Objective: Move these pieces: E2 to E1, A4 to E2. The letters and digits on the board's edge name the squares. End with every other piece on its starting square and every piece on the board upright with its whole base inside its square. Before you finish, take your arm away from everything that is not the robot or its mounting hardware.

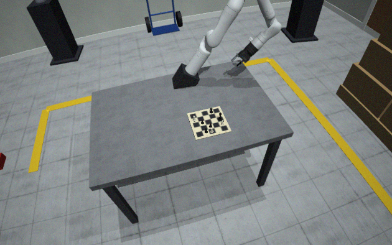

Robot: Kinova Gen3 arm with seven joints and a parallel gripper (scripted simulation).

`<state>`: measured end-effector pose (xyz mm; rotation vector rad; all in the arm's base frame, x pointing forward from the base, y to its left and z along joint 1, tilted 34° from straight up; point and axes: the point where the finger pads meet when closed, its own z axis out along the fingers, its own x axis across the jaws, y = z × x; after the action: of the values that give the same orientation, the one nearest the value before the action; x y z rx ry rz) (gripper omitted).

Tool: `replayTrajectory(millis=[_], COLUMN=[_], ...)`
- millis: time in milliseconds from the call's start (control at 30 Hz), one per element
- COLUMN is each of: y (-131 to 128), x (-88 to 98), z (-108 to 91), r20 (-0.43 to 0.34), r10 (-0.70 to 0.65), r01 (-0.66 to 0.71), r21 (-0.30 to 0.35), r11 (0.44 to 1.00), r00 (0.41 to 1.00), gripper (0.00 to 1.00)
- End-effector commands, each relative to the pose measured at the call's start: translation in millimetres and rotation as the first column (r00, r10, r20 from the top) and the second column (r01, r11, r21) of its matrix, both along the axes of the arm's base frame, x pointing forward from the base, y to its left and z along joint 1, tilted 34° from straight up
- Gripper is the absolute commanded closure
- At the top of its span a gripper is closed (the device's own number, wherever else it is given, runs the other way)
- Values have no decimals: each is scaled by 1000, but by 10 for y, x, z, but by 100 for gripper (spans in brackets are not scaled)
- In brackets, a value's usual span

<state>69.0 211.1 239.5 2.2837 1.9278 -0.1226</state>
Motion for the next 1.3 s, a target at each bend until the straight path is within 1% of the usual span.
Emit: replayTrajectory(millis=[0, 800, 1100, 1267], y=[0, 3, 19, 40], x=[1, 10, 57, 128], z=[3, 3, 0, -3], r20=[0, -1, -4, -9], r10=[0, 0, 3, 6], r01=[0, 0, -3, -6], r21=[1, 1, 3, 6], r11=[1000, 1000, 1000, 1000], r00=[1000, 1000, 1000, 1000], gripper=[0, 0, 0, 0])
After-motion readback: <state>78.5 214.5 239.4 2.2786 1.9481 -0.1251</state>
